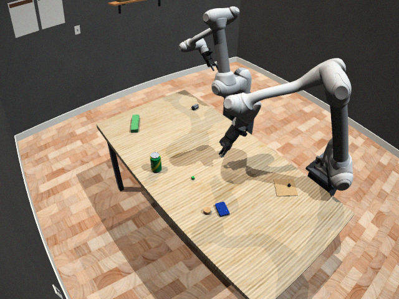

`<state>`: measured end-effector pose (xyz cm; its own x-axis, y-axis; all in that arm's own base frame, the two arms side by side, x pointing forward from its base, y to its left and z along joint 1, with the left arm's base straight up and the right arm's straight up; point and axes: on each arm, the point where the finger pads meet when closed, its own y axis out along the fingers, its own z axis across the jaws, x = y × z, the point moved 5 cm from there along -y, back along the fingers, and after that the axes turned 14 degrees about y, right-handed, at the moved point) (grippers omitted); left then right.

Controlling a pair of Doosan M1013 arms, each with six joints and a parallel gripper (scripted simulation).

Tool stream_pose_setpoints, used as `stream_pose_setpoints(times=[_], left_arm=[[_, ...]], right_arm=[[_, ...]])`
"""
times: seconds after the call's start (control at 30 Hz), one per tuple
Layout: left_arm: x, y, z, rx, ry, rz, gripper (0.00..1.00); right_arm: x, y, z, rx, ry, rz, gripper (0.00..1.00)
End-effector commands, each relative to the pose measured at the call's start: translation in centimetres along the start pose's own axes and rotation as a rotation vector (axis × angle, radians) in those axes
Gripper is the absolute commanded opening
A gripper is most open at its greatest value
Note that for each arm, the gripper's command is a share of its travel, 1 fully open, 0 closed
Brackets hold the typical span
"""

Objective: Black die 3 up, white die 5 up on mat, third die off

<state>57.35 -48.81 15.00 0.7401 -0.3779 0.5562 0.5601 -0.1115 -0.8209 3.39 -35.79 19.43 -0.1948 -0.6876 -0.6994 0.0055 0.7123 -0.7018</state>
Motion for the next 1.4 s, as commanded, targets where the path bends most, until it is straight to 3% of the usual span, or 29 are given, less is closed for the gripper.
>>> stream_pose_setpoints(times=[0.0,0.07,0.17,0.3,0.53,0.93,1.37], left_arm=[[-0.8,-0.2,-0.4,0.063,-0.008,-0.146,0.34],[-1.3,-0.1,-0.5,0.076,-0.007,-0.204,0.34],[-1.3,-0.1,-0.5,0.078,-0.007,-0.213,0.34],[-2.0,0.0,-0.8,0.107,-0.006,-0.333,0.34],[-2.6,0.1,-1.0,0.133,-0.005,-0.45,0.34],[-2.9,0.5,-1.1,0.134,-0.005,-0.456,0.34],[-4.9,3.4,-1.6,0.134,-0.005,-0.456,0.34]], right_arm=[[0.1,0.0,-0.2,-0.001,-0.002,-0.008,1.0],[0.1,0.0,-0.2,-0.001,-0.002,-0.008,1.0],[0.1,0.0,-0.2,-0.001,-0.002,-0.008,1.0],[0.1,0.0,-0.2,-0.001,-0.002,-0.008,1.0],[0.1,0.0,-0.2,-0.001,-0.002,-0.008,1.0],[0.1,0.0,-0.2,-0.001,-0.002,-0.008,1.0],[0.1,0.0,-0.2,-0.001,-0.002,-0.008,1.0]])
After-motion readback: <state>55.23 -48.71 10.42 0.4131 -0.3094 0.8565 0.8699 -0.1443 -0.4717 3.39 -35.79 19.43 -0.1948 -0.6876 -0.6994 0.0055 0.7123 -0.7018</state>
